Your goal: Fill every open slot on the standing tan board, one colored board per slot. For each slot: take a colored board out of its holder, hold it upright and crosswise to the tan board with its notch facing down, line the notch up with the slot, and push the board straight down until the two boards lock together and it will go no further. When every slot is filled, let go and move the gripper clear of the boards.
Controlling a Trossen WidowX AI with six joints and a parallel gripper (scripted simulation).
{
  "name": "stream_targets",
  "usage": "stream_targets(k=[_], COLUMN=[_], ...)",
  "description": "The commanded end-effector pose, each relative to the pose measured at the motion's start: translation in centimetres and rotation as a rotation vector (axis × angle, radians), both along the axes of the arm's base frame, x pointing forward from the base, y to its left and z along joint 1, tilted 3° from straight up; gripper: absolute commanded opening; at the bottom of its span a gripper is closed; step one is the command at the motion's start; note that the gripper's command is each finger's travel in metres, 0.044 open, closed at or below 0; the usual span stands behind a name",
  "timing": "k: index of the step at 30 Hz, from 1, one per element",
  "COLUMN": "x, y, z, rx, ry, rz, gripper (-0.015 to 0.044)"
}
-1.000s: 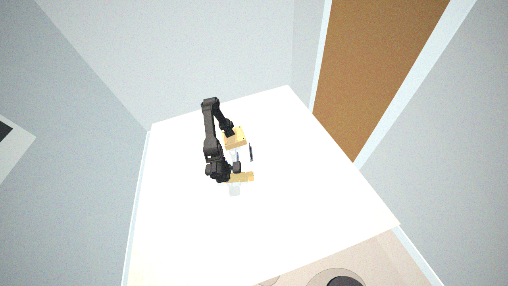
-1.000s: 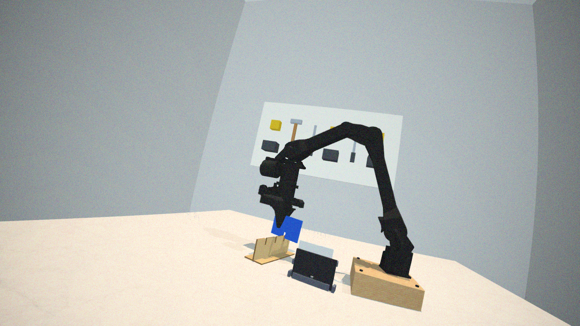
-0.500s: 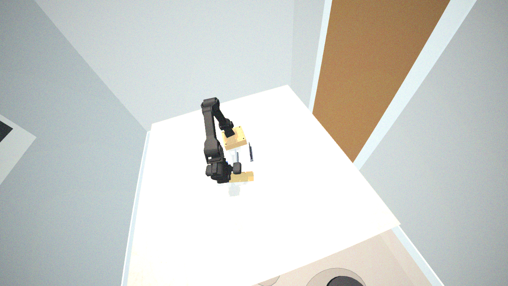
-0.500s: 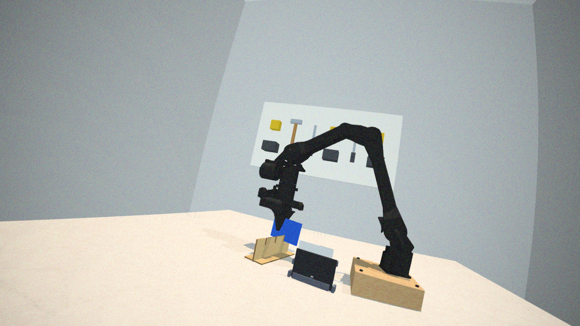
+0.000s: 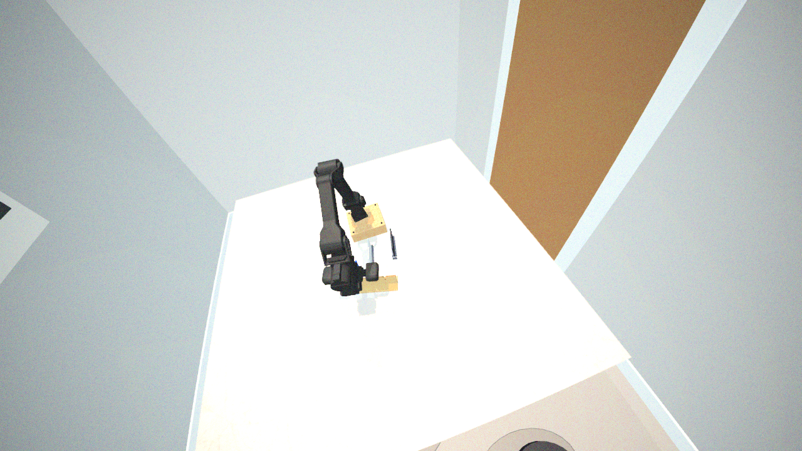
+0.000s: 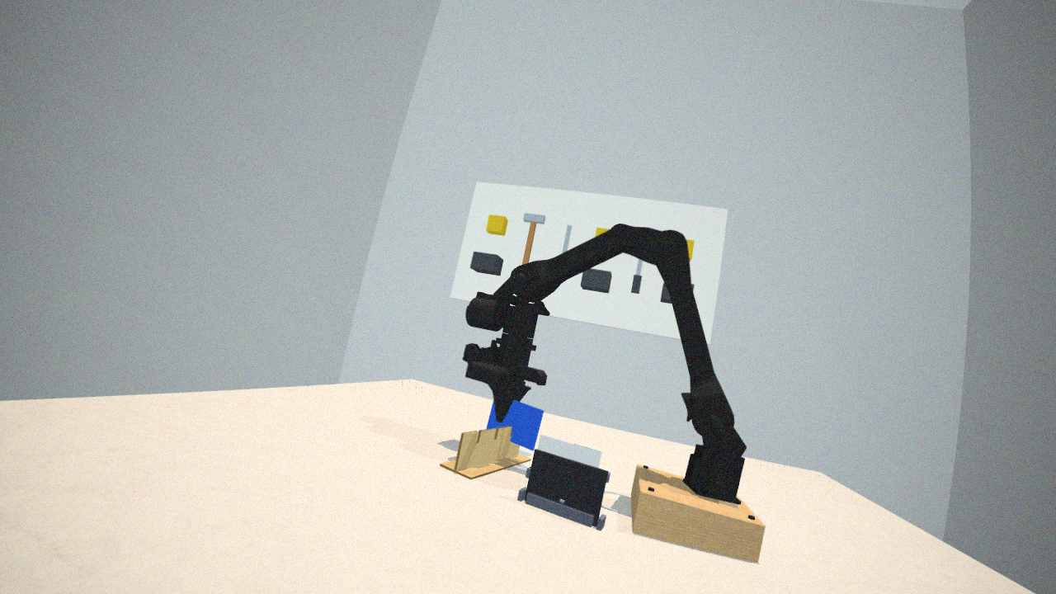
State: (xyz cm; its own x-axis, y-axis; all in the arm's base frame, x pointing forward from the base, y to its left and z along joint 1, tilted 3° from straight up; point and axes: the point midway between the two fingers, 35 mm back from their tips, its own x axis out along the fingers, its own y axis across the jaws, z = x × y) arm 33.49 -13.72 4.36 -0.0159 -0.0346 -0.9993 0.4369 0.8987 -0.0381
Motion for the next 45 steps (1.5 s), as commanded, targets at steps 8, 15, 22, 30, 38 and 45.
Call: stream_targets(k=[8,15,22,30,38,45], x=[-0.1,-0.1,-0.1,-0.1,-0.1,0.2], y=[0.1,0.1,0.0,0.0,0.0,0.1], z=[-0.8,-1.2,-1.0,-1.0,-1.0,5.5], rx=[0.006,0.006,0.001,0.001,0.001,0.005], ry=[0.002,0.002,0.001,0.001,0.001,0.002], rz=[0.0,0.0,-0.001,-0.001,-0.001,-0.001], gripper=[0.0,0.0,0.0,0.0157,0.0165,0.0165])
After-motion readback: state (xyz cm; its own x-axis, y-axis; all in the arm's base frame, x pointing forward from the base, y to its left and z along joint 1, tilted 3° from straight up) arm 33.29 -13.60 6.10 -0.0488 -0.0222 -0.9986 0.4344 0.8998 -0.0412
